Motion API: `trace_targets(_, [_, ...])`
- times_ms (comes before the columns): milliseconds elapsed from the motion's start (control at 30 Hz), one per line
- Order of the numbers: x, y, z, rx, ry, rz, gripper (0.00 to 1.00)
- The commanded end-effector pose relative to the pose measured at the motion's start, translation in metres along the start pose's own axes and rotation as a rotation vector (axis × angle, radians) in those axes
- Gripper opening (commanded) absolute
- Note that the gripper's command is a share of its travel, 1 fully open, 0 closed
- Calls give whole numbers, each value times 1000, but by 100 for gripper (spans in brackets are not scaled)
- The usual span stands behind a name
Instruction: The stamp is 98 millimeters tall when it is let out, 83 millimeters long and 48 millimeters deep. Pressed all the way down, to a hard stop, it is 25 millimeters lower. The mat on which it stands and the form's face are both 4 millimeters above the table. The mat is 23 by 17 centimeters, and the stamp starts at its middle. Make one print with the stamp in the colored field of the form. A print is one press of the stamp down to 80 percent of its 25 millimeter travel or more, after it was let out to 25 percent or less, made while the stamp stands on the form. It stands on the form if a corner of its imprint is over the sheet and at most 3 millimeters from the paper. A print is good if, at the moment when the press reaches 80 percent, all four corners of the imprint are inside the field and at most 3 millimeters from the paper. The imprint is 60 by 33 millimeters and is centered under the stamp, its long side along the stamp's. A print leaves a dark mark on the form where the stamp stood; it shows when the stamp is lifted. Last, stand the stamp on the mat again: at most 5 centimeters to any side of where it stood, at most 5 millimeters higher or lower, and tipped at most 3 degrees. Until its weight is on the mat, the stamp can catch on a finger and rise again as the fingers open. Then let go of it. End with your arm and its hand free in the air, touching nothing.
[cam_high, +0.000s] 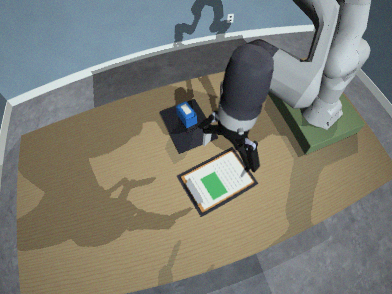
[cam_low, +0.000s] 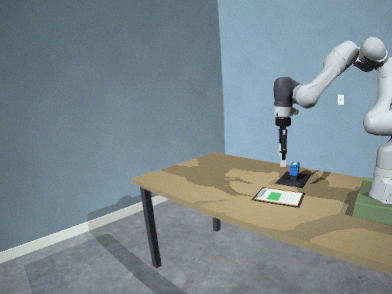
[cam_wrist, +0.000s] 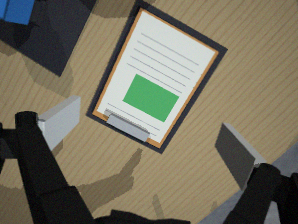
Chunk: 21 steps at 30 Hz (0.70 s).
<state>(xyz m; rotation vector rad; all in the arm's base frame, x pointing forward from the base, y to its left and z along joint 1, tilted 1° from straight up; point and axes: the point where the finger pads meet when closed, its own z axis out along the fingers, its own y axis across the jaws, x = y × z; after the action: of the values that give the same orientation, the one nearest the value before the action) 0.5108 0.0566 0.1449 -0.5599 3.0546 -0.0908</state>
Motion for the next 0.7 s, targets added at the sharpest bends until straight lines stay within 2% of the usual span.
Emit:
trace_targets(0, [18,-4,-12,-11,-9,-279,100])
trace_targets(200, [19,-4,-13,-32,-23,-465,100])
trace_targets(233, [19,-4,-13,-36,-26,-496,52])
trace_targets(333, [19,-4,-13,-39,-29,-527,52])
trace_targets(367, [19,-6,-13,-43,-35,-605,52])
trace_targets(467, [22,-15,-11,-46,-44,-698,52])
trace_targets(567, [29,-36,-5,-48,-52,-785,52])
trace_targets(667, [39,-69,3,-48,-57,-854,52])
